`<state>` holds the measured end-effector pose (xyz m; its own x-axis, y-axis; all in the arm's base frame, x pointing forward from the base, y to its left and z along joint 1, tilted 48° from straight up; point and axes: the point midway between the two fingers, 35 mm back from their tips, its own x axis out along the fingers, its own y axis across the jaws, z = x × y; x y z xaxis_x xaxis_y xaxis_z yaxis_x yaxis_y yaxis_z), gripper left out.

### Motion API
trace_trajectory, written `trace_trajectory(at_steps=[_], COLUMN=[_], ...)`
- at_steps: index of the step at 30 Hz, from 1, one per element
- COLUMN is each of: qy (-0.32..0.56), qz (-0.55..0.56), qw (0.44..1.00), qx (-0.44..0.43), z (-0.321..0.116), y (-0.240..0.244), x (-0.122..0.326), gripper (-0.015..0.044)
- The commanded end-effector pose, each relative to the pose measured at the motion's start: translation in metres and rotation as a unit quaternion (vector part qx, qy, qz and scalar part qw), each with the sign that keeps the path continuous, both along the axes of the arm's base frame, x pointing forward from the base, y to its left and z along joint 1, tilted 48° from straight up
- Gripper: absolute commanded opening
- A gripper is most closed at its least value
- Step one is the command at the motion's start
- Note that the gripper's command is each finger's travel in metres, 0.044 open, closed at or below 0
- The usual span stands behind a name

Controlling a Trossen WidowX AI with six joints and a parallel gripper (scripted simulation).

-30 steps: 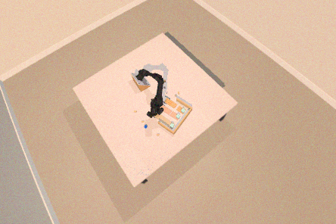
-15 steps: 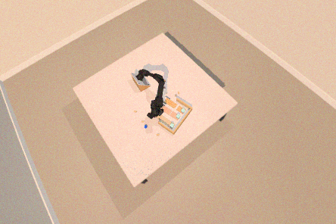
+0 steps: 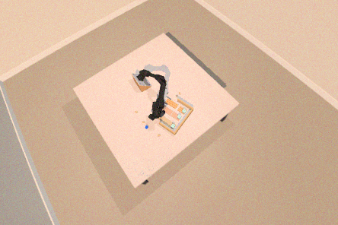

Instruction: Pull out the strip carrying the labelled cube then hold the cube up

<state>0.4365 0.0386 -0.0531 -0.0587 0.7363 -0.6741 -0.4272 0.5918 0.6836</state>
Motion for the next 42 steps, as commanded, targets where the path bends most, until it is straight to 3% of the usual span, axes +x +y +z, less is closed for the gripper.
trace_trajectory(at_steps=[1,42], qy=[0.004,0.004], qz=[-0.001,-0.001], qw=[1.0,1.0], qx=[0.002,0.003], z=[-0.005,-0.013], y=[0.007,0.018], x=[-0.001,-0.003], gripper=[0.0,0.0])
